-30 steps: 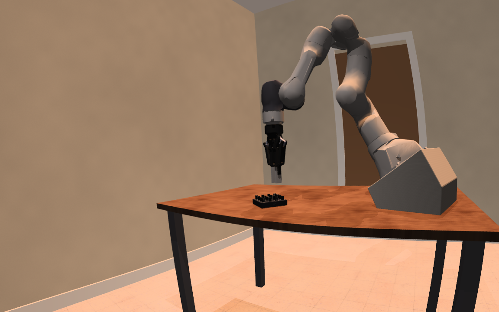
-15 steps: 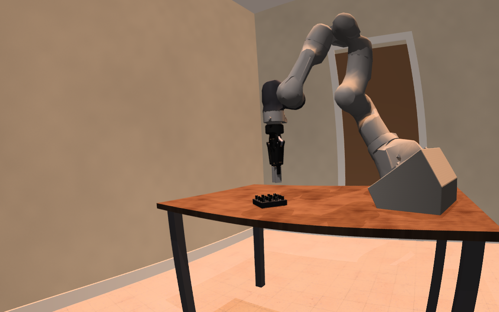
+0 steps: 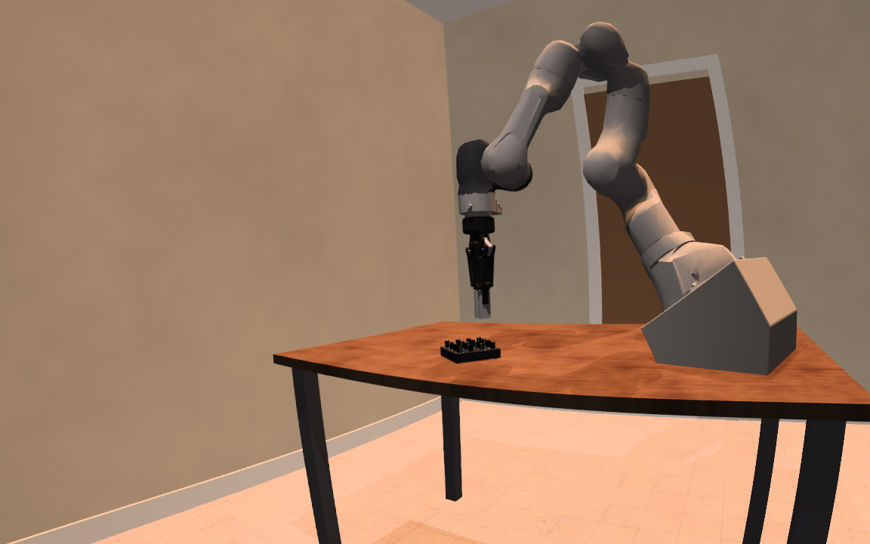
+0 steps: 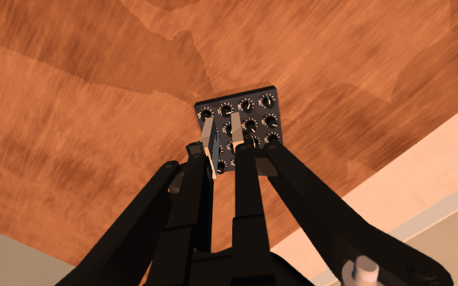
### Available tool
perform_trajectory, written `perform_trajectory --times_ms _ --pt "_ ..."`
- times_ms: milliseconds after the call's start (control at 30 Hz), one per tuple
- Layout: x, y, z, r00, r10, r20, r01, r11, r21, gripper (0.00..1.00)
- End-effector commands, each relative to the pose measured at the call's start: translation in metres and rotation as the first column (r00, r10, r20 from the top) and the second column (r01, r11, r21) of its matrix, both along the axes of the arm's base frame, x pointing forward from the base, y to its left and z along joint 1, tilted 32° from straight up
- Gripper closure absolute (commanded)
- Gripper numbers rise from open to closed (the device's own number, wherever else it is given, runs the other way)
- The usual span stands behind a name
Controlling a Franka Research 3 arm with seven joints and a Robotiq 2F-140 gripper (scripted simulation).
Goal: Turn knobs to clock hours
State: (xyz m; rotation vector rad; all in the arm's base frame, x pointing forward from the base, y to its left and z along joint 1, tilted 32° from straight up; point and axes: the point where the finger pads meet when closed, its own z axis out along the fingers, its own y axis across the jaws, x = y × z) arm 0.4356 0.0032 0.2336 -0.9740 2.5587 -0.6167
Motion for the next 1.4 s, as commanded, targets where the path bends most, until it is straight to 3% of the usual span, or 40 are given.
perform_trajectory --times_ms 0,767,1367 --pt "0.0 0.0 0.0 1.0 -0.012 0.005 0.012 1.0 0.006 0.88" --pt "0.0 0.0 -0.001 1.0 -0.014 0.006 0.014 1.0 0.007 0.88" --pt "0.007 -0.004 -0.013 1.0 -0.023 0.008 0.023 1.0 0.012 0.88"
